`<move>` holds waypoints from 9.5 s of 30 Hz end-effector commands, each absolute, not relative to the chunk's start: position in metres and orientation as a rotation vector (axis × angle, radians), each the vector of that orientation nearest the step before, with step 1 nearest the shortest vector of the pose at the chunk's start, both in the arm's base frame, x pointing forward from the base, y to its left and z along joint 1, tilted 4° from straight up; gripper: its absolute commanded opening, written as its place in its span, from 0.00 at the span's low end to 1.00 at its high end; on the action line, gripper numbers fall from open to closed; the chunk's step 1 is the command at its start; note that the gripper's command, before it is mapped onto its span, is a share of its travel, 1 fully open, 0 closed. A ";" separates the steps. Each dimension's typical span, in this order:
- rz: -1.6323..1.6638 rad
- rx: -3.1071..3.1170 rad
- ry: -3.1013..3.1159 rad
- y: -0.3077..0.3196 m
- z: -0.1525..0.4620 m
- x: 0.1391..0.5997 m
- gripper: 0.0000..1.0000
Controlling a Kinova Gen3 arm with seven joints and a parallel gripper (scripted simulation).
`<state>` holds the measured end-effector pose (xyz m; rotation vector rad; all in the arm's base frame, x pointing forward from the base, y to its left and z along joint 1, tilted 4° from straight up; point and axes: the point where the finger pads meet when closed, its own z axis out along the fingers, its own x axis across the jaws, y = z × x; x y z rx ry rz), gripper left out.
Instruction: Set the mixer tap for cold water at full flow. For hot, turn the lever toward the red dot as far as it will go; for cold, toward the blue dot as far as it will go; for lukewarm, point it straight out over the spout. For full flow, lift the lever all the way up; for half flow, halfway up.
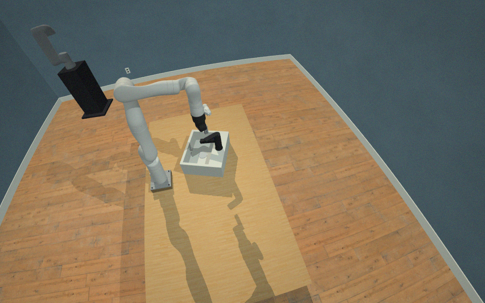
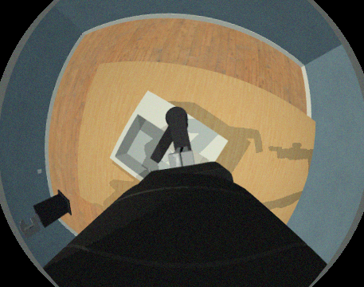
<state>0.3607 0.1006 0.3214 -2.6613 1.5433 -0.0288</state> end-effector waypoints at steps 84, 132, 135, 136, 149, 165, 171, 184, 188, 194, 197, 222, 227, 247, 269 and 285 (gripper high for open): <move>0.063 -0.117 3.083 0.081 0.334 0.368 0.00; 0.101 1.380 2.793 0.099 0.338 0.358 0.00; 0.101 1.419 2.775 0.100 0.338 0.358 0.00; 0.101 1.430 2.769 0.100 0.338 0.358 0.00; 0.103 1.499 2.734 0.101 0.338 0.358 0.00; 0.103 1.509 2.729 0.102 0.339 0.358 1.00; 0.103 1.509 2.729 0.102 0.339 0.358 1.00; 0.103 1.509 2.729 0.102 0.339 0.358 1.00; 0.103 1.509 2.729 0.102 0.339 0.358 1.00; 0.103 1.509 2.729 0.102 0.339 0.358 1.00; 0.103 1.509 2.730 0.102 0.338 0.358 1.00; 0.103 1.509 2.730 0.102 0.319 0.360 1.00; 0.103 1.509 2.730 0.102 0.311 0.360 1.00; 0.103 1.509 2.730 0.103 0.286 0.362 1.00; 0.103 1.509 2.730 0.103 0.283 0.362 1.00; 0.103 1.509 2.730 0.103 0.283 0.362 1.00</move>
